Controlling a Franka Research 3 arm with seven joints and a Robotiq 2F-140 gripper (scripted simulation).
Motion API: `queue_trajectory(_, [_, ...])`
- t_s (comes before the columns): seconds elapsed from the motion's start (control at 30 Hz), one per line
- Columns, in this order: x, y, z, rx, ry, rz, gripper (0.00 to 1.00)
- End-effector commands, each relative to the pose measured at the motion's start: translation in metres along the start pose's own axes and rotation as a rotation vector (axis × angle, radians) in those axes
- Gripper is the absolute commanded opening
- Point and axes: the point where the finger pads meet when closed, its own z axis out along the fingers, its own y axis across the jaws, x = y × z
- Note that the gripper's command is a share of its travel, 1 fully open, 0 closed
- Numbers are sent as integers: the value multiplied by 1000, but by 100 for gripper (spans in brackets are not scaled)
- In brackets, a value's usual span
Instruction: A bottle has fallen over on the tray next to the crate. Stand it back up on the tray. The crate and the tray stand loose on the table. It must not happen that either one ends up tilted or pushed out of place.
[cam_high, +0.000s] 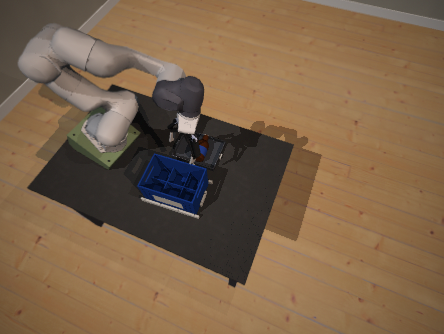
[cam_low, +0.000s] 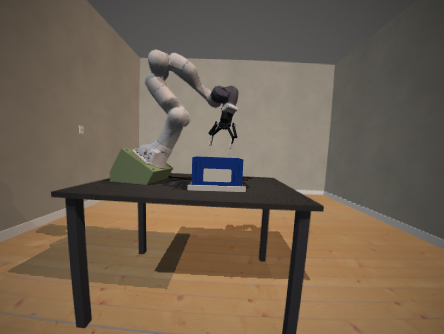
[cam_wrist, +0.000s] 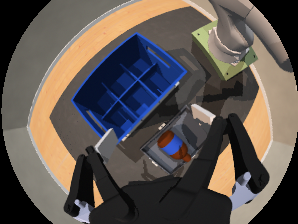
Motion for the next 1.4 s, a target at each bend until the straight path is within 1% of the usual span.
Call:
queue_trajectory(0.0, [0, 0, 0, 0, 0, 0, 100])
queue_trajectory(0.57, [0, 0, 0, 1, 0, -1, 100])
queue_trajectory(0.63, [-6, -2, -2, 11, -3, -21, 100])
queue_trajectory(0.7, [-22, -6, -8, 44, -12, -83, 100])
queue_trajectory(0.73, [-36, -9, -13, 69, -21, -132, 100])
queue_trajectory(0.8, [-75, -12, -27, 134, -45, -264, 100])
queue_trajectory(0.83, [-99, -10, -36, 171, -62, -344, 100])
queue_trajectory(0.87, [-116, -6, -43, 200, -77, -408, 100])
queue_trajectory(0.9, [-132, 1, -49, 223, -91, -461, 100])
queue_trajectory(0.93, [-148, 1, -55, 248, -104, -514, 100])
queue_trajectory(0.97, [-164, 10, -62, 270, -120, -568, 100])
queue_trajectory(1.0, [-180, 11, -67, 287, -129, -604, 100])
queue_trajectory(1.03, [-192, 26, -59, 276, -150, -614, 100])
queue_trajectory(1.1, [-192, 26, -59, 276, -150, -614, 100])
queue_trajectory(1.17, [-197, 55, -30, 216, -176, -563, 100])
queue_trajectory(1.23, [-198, 73, -12, 175, -188, -527, 100])
queue_trajectory(1.3, [-198, 82, -3, 157, -193, -509, 100])
queue_trajectory(1.37, [-198, 84, -2, 154, -194, -506, 100])
